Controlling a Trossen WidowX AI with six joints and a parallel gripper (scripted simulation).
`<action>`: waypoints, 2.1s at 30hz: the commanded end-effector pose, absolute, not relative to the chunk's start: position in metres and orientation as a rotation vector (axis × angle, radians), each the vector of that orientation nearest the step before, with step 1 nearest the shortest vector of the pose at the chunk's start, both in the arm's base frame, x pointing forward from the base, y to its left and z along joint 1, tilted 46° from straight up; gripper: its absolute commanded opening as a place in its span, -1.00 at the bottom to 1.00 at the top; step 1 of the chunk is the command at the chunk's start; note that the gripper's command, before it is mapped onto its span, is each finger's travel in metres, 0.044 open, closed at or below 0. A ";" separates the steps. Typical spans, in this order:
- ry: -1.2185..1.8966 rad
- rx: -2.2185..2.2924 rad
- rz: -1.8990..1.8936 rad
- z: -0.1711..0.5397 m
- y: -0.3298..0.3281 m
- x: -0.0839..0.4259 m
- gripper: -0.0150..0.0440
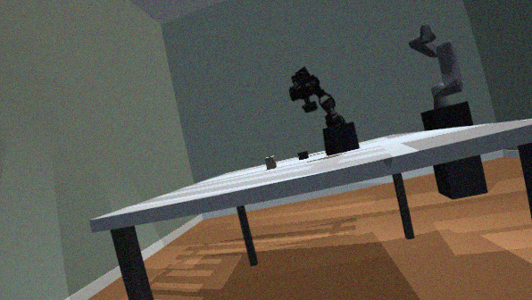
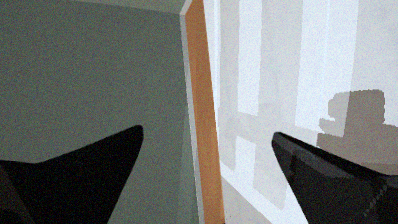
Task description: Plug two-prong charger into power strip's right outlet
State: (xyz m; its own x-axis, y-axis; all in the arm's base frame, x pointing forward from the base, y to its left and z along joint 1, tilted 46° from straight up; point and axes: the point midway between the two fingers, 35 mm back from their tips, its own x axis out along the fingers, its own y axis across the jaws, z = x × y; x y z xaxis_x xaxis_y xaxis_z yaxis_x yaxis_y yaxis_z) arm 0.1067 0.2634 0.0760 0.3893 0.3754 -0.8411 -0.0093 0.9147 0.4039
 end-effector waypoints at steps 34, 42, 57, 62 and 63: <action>1.071 -0.308 -0.082 0.085 0.133 0.209 1.00; 1.113 -0.454 -0.142 0.091 0.101 0.219 1.00; 1.251 -0.725 -0.229 0.106 0.040 0.227 1.00; 1.313 -0.811 -0.247 0.111 0.021 0.226 1.00; 1.326 -0.828 -0.250 0.112 0.017 0.226 1.00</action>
State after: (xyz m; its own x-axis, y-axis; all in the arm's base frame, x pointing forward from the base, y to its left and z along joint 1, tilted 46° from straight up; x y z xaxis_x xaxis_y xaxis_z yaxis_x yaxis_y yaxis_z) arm 0.2264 0.0294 0.1092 0.2992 -0.5618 -0.7713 -0.2494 0.7342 -0.6315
